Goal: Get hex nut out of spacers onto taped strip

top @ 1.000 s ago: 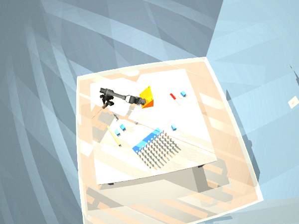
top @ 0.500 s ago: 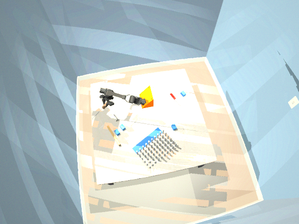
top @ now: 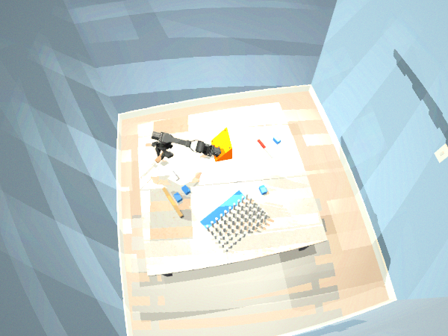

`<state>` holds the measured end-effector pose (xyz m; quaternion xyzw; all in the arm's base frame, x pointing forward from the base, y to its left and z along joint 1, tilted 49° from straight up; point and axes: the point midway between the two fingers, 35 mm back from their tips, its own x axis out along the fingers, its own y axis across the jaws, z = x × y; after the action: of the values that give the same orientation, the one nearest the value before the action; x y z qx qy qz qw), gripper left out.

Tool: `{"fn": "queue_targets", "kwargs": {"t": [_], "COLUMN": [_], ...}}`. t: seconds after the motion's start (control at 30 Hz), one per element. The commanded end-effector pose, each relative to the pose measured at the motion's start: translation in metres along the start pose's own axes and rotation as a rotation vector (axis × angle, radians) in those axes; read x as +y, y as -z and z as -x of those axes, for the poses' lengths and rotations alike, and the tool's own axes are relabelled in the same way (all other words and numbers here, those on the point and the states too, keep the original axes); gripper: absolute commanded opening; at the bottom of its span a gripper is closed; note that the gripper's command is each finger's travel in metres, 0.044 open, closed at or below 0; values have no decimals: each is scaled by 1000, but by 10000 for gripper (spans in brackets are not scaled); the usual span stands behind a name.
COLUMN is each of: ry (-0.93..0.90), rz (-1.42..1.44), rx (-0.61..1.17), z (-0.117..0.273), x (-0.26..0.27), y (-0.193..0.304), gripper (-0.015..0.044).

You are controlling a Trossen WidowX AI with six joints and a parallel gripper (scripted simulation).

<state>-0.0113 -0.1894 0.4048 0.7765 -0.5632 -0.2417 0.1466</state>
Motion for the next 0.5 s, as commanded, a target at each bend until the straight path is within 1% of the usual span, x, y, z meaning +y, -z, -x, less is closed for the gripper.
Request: {"fn": "queue_targets", "kwargs": {"t": [0.0, 0.47], "ry": [2, 4], "rz": [-8, -7], "rx": [-3, -5], "z": [-3, -10], "x": [1, 3], "y": [-3, -10], "gripper": [0, 0]}}
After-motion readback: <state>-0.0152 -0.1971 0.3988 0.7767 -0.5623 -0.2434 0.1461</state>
